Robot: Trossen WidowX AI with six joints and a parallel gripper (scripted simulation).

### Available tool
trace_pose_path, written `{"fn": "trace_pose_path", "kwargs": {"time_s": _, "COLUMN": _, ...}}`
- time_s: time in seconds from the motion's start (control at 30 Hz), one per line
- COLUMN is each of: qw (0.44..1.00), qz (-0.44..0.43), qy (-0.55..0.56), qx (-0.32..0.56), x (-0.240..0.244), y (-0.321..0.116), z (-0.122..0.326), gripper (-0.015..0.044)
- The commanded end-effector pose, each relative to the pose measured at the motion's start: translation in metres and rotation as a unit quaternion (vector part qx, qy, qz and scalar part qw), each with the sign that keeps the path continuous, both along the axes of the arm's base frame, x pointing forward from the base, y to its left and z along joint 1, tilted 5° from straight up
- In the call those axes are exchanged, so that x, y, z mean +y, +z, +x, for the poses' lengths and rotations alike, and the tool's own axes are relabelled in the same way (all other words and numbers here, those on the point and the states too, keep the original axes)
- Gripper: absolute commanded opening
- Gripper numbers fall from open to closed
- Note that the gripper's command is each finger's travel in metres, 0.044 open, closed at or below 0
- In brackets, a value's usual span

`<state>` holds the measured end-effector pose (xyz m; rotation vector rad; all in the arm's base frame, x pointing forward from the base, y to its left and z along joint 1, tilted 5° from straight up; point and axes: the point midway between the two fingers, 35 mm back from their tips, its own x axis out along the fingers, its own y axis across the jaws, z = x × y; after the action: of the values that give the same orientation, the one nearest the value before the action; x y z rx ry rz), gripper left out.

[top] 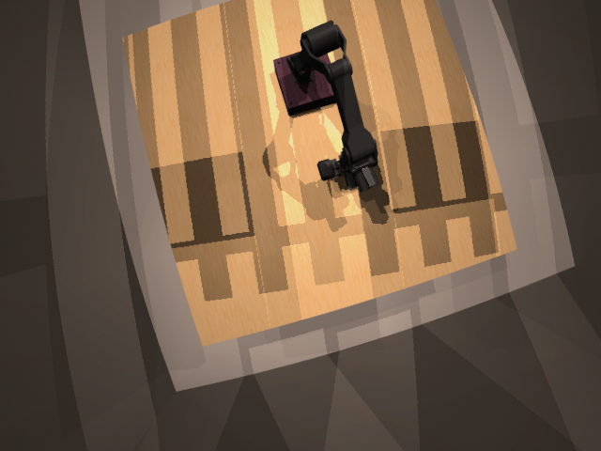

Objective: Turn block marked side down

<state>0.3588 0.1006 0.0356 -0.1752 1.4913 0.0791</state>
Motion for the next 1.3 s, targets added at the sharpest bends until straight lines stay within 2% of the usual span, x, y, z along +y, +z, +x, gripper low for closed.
{"fn": "trace_pose_path", "kwargs": {"time_s": 0.0, "qw": 1.0, "qz": 0.002, "qy": -0.001, "qx": -0.005, "x": 0.001, "y": 0.008, "z": 0.002, "gripper": 0.0}}
{"fn": "trace_pose_path", "kwargs": {"time_s": 1.27, "qw": 0.966, "qz": 0.043, "qy": 0.016, "qx": -0.256, "x": 0.0, "y": -0.001, "z": -0.002, "gripper": 0.0}}
